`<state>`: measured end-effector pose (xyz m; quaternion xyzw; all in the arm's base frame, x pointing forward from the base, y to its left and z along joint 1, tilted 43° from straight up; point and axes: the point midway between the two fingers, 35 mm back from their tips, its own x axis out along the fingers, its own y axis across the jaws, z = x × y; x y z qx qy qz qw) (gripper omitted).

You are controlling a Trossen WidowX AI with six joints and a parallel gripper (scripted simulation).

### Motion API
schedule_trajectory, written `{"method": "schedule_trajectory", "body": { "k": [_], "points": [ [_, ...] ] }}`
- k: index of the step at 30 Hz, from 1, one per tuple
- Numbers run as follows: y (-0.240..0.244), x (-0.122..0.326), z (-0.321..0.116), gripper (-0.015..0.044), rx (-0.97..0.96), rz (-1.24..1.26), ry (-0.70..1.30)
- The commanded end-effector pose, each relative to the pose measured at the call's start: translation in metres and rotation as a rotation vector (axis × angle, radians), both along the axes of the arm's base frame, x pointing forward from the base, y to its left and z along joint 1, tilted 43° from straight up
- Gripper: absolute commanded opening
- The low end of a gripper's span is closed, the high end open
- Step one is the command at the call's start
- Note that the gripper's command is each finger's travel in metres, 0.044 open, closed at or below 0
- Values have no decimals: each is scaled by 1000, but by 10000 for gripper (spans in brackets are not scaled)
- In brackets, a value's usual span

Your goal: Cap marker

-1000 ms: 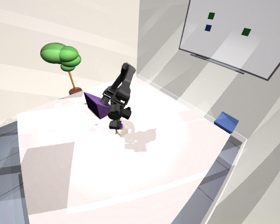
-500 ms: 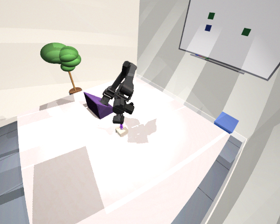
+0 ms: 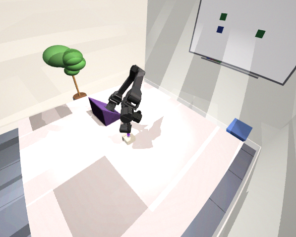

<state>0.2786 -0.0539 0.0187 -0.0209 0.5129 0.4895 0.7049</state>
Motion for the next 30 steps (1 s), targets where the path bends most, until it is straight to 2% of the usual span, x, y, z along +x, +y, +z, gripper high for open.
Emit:
{"method": "schedule_trajectory", "body": {
  "k": [1,29,30],
  "points": [
    [5,0,-5,0,4,-5,1],
    [27,-1,-28,0,6,-4,1],
    [26,-1,-28,26,3,0,1]
  ]
}}
